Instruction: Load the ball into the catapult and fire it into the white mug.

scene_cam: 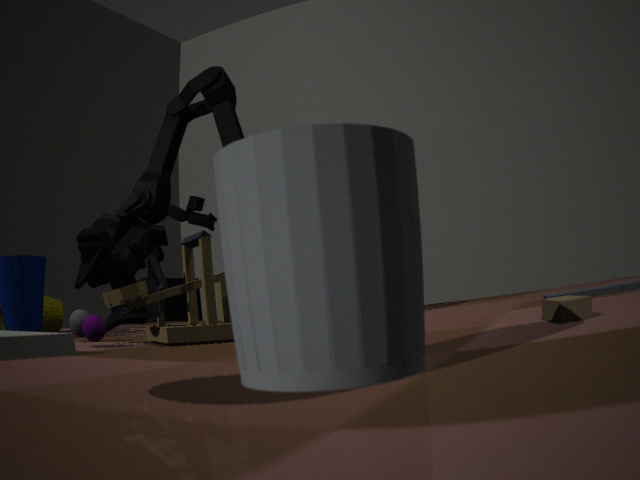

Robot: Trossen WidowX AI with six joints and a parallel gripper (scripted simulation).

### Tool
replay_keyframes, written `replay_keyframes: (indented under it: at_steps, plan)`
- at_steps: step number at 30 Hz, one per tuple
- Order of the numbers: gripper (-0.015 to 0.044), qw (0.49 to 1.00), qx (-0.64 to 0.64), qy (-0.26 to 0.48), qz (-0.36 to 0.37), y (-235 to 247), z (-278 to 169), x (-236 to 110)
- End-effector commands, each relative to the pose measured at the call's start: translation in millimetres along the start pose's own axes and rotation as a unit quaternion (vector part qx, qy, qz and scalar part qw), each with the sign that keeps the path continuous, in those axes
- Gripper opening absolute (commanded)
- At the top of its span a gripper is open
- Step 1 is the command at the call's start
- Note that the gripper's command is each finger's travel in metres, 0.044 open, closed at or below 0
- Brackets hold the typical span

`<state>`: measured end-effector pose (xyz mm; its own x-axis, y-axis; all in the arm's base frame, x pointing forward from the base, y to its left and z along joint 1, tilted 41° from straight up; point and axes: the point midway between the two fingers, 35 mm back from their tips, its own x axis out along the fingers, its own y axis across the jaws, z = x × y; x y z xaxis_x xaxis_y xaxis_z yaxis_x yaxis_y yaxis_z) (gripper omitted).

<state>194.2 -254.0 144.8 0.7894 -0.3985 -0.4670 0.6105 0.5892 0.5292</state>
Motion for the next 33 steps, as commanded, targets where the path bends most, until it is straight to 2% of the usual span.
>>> replay_keyframes:
  at_steps: [1,17,33]
  plan:
    - [0.0440,0.999,0.015,0.039,-0.001,14,-11,17]
    - [0.0440,0.974,0.029,0.216,-0.064,72,-88,72]
    - [0.0440,0.921,-0.052,0.337,-0.189,123,-183,84]
